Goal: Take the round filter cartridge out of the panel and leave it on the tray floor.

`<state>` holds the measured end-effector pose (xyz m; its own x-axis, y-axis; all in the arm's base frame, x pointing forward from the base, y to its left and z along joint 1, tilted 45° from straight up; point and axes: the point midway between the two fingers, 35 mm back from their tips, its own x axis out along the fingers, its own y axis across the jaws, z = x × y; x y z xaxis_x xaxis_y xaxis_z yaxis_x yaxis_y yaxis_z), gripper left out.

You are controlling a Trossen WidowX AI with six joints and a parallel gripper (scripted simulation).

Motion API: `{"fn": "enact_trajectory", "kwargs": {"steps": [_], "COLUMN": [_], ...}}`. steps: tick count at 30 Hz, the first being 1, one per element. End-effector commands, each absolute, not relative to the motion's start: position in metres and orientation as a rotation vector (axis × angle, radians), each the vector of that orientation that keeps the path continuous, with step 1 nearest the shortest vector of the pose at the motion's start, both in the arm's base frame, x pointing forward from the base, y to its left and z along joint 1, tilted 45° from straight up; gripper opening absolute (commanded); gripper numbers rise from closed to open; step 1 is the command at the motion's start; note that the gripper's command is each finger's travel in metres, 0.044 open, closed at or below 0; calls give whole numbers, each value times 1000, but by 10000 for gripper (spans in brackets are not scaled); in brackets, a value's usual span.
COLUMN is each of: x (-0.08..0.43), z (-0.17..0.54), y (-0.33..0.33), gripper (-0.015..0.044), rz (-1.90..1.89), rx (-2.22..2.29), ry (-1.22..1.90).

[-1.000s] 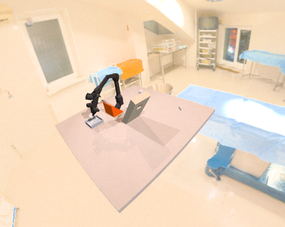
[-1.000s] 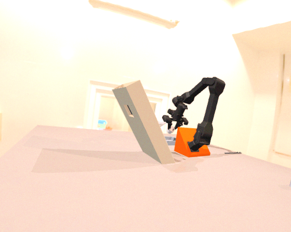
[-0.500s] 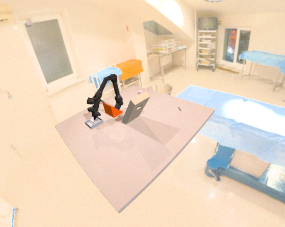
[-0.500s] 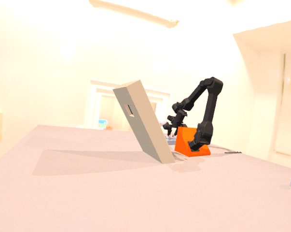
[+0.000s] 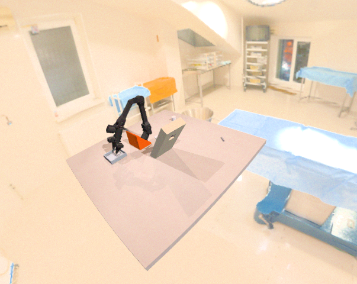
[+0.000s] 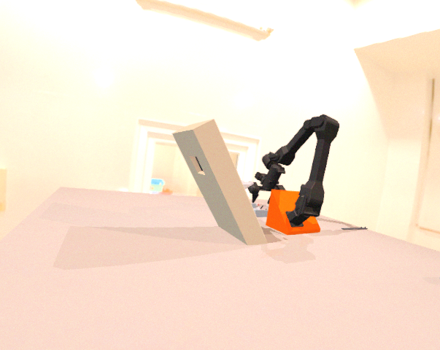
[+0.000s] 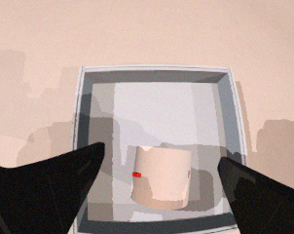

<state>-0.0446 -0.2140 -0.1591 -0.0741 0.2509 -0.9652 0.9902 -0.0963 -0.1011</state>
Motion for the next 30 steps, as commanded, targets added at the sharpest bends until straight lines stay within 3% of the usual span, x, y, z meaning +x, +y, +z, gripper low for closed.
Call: {"fn": "enact_trajectory", "kwargs": {"steps": [1,8,30], "x": [-44,-44,-45], "z": [-159,-111,-119], "y": [-214,-262,-259], "gripper": [440,440,440], "rz": [-1228,-1228,-1237], "rx": [1433,1433,1415], "ry": [1408,1407,1400]}}
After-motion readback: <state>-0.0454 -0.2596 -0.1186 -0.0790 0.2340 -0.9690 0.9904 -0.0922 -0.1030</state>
